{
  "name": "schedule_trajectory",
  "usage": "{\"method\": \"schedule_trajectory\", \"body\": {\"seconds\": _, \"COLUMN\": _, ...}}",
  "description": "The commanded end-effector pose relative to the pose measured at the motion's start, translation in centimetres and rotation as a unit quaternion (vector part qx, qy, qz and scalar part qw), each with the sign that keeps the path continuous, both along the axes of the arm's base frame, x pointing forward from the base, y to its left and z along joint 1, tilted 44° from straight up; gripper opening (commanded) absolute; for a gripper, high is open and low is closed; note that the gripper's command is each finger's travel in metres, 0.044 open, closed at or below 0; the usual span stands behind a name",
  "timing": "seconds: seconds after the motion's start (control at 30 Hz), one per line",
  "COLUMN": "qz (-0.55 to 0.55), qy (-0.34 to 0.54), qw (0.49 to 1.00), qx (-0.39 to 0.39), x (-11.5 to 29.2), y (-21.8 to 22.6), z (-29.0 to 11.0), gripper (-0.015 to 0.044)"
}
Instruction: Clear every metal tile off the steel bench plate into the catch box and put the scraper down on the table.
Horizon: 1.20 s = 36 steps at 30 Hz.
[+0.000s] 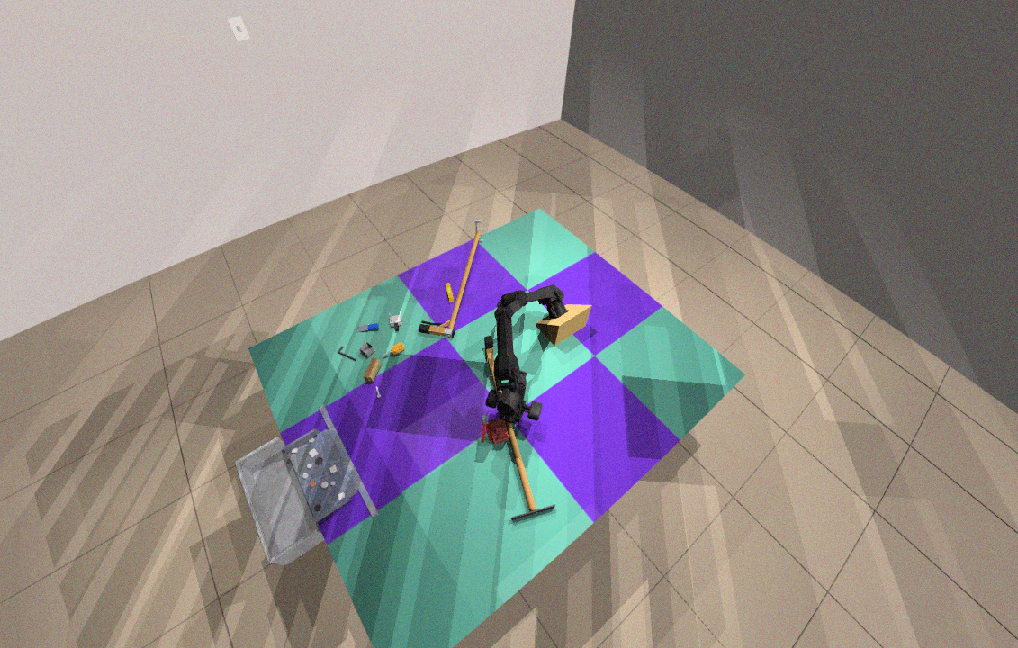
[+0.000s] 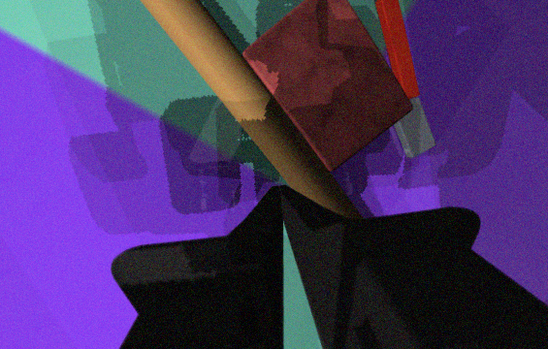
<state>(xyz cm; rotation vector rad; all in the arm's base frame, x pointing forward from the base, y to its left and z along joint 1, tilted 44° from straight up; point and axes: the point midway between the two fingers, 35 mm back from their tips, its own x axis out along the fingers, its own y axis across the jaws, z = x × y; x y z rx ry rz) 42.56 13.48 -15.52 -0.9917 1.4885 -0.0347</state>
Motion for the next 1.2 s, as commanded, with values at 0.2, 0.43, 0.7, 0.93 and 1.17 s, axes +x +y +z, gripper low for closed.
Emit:
{"method": "schedule_trajectory", "body": {"seconds": 0.2, "qz": 0.000, "qy": -0.002, "qw": 1.000, "qx": -0.002, "x": 1.1, "y": -0.6, "z": 0.3, "gripper": 0.0000}}
{"method": "schedule_trajectory", "body": {"seconds": 0.43, "qz": 0.000, "qy": -0.002, "qw": 1.000, "qx": -0.003, "x": 1.7, "y": -0.8, "z": 0.4, "gripper": 0.0000}}
{"method": "schedule_trajectory", "body": {"seconds": 0.7, "qz": 0.000, "qy": -0.002, "qw": 1.000, "qx": -0.003, "x": 2.4, "y": -1.1, "z": 0.6, "gripper": 0.0000}}
{"method": "schedule_trajectory", "body": {"seconds": 0.93, "qz": 0.001, "qy": -0.002, "qw": 1.000, "qx": -0.001, "x": 2.5, "y": -0.8, "z": 0.7, "gripper": 0.0000}}
{"method": "schedule_trajectory", "body": {"seconds": 1.17, "qz": -0.004, "qy": -0.012, "qw": 1.000, "qx": 0.005, "x": 2.8, "y": 1.0, "z": 2.4, "gripper": 0.0000}}
